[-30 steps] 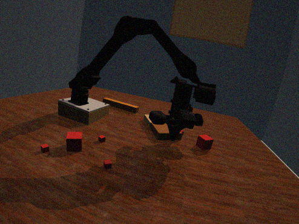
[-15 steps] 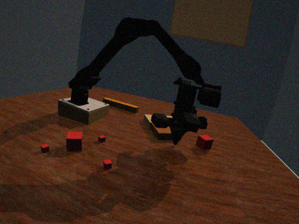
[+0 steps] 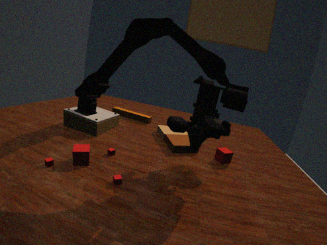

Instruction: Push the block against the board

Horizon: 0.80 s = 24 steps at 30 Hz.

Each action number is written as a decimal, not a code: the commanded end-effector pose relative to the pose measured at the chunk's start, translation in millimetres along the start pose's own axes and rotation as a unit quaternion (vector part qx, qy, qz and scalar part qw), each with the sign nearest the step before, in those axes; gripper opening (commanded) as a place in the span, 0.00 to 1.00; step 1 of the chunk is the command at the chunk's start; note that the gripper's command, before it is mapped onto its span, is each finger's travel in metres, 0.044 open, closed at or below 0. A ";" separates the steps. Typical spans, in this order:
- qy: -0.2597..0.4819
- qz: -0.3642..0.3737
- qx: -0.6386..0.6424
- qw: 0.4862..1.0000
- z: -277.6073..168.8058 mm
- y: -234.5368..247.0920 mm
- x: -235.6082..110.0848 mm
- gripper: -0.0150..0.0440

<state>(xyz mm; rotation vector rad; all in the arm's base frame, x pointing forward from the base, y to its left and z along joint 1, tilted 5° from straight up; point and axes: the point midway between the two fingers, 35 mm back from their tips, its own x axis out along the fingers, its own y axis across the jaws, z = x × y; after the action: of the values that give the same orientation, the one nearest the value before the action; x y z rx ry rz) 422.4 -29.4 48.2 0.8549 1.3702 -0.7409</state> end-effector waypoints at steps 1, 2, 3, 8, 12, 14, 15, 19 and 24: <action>-0.006 0.014 -0.002 1.000 2.0 3.0 -28.0 0.25; -0.006 0.014 -0.002 1.000 2.0 3.0 -28.0 0.25; -0.006 0.014 -0.002 1.000 2.0 3.0 -28.0 0.25; -0.014 0.019 -0.043 0.999 -10.1 4.6 -29.9 0.25; -0.013 0.017 -0.111 0.994 -32.6 2.1 -31.8 0.25; -0.013 0.016 -0.145 0.989 -43.6 0.1 -32.5 0.25; -0.013 0.016 -0.162 0.987 -49.1 -1.0 -32.8 0.25; -0.012 0.015 -0.229 0.973 -70.7 -6.5 -33.6 0.25; -0.011 0.014 -0.312 0.950 -96.6 -15.6 -33.8 0.25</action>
<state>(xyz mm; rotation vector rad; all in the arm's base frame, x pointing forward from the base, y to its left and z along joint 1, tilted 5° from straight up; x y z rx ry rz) 367.6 36.1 80.8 0.4354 1.4414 -0.3179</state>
